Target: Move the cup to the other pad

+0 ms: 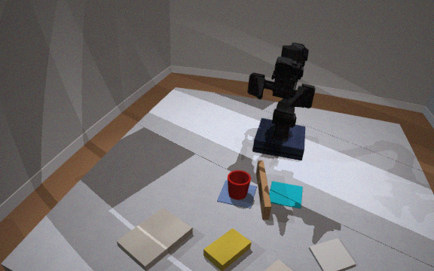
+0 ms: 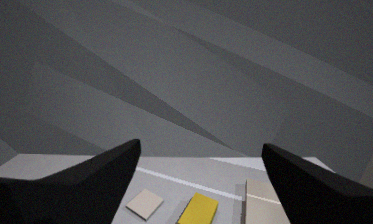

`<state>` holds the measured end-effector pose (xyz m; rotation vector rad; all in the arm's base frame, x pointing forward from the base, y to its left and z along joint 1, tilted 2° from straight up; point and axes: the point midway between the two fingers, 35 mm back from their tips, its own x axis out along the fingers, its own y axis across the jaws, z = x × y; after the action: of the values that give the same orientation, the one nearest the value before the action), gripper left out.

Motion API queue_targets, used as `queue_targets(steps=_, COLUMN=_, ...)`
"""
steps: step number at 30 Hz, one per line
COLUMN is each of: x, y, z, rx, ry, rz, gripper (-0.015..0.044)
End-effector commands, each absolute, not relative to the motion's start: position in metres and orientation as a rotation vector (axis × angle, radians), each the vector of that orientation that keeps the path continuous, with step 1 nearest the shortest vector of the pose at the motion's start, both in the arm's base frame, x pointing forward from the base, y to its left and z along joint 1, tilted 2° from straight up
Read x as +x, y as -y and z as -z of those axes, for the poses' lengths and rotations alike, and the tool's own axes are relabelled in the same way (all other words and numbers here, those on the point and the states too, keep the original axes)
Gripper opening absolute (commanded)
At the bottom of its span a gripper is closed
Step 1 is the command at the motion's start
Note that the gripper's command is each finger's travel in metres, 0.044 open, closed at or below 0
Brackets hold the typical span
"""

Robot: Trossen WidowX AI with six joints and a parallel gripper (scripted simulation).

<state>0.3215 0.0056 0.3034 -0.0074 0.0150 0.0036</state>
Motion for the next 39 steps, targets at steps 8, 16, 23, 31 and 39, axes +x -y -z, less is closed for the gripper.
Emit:
queue_targets(steps=8, x=0.359, y=0.011, z=-0.211, rx=-0.392, ry=-0.549, rz=-0.078, gripper=0.0190)
queue_targets(steps=16, x=0.343, y=0.036, z=-0.114, rx=-0.725, ry=-1.148, rz=-0.466, gripper=0.0148)
queue_targets(steps=23, x=0.314, y=0.053, z=-0.079, rx=-0.794, ry=-1.402, rz=-0.824, gripper=0.0148)
queue_targets(steps=31, x=0.314, y=0.053, z=-0.076, rx=-0.794, ry=-1.402, rz=-0.824, gripper=0.0148)
queue_targets(steps=39, x=0.315, y=0.054, z=-0.063, rx=-0.794, ry=-1.402, rz=-0.824, gripper=0.0148)
